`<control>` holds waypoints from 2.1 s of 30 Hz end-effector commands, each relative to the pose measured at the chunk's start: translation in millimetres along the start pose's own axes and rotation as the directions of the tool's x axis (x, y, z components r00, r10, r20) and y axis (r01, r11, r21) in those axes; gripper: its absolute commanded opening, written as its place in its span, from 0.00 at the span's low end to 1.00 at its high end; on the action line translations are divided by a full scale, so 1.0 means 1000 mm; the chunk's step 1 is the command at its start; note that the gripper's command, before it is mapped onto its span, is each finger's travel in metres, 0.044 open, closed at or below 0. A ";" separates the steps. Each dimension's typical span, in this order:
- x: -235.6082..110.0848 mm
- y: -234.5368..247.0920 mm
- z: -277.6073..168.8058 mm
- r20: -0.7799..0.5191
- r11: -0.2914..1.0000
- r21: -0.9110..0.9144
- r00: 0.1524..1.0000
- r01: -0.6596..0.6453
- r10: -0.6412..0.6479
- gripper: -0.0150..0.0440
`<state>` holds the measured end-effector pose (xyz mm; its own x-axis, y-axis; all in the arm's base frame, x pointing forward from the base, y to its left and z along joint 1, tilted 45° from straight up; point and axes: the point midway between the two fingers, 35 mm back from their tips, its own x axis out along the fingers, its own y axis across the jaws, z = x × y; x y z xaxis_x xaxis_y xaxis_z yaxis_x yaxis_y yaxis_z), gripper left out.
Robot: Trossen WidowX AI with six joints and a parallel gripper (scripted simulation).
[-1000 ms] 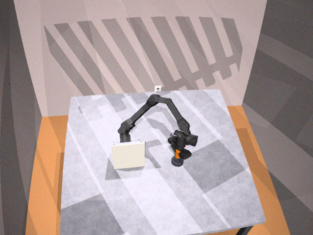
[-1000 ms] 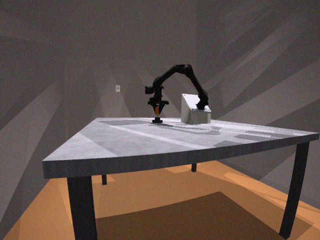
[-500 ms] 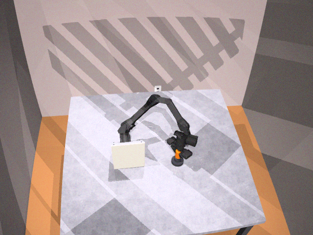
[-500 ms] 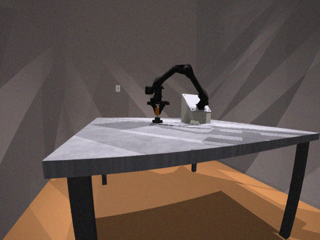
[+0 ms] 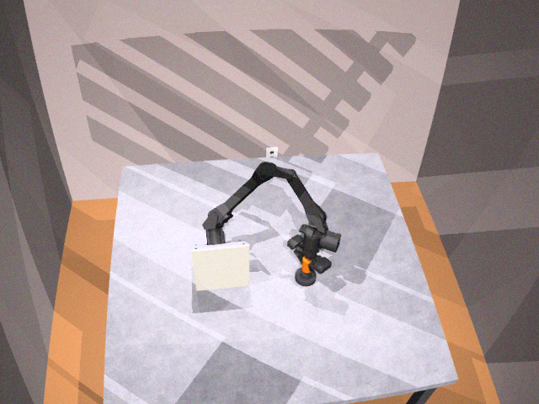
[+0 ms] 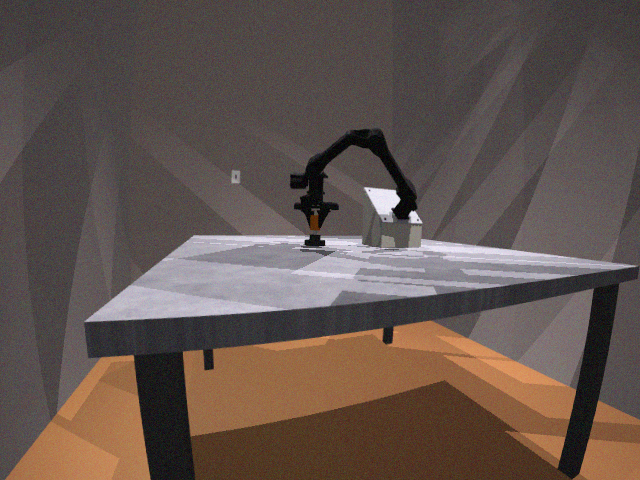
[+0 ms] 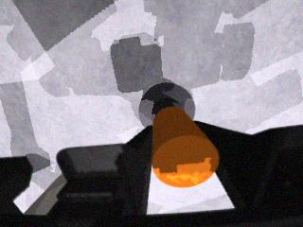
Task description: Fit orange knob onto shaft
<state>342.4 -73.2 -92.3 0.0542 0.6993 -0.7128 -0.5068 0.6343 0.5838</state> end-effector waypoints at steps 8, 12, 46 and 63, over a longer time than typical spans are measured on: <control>-0.004 0.000 0.001 0.000 0.992 -0.130 1.000 0.000 0.000 0.25; -0.001 0.001 -0.001 0.000 0.977 -0.213 1.000 0.000 0.000 0.25; 0.001 0.001 -0.001 0.000 0.977 -0.213 1.000 0.000 0.000 0.25; -0.001 0.000 0.000 0.000 0.911 -0.411 1.000 0.000 0.000 0.25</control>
<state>342.7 -74.3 -90.4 0.0537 0.7008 -0.7113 -0.7912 0.4644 0.3979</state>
